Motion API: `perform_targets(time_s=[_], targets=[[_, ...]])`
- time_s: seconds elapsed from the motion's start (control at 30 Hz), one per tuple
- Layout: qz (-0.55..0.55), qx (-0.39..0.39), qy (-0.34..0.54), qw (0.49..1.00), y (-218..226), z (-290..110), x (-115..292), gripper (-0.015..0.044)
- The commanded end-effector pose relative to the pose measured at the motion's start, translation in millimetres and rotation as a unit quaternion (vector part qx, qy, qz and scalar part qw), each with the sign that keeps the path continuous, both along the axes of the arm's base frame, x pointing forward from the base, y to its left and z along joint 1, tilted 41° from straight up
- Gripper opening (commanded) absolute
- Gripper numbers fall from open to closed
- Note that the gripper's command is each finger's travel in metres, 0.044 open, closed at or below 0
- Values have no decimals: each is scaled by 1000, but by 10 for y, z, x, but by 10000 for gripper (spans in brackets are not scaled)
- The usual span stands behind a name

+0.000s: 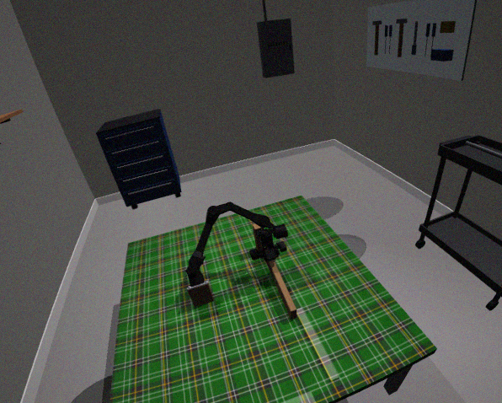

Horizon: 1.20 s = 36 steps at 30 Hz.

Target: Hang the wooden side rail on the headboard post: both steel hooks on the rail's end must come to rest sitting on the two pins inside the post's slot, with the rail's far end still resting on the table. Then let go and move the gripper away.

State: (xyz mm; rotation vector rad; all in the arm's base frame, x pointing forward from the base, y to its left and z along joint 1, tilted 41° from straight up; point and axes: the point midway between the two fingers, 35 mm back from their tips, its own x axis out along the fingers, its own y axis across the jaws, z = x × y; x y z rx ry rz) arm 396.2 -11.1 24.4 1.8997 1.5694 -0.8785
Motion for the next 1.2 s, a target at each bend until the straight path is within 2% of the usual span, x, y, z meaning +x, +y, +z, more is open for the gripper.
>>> perform_targets(time_s=[0.0, 1.17], targets=[[-4, -2, -3, 1000, -14, 29, 7, 0], [-4, -2, -3, 1000, 13, 55, 11, 0]])
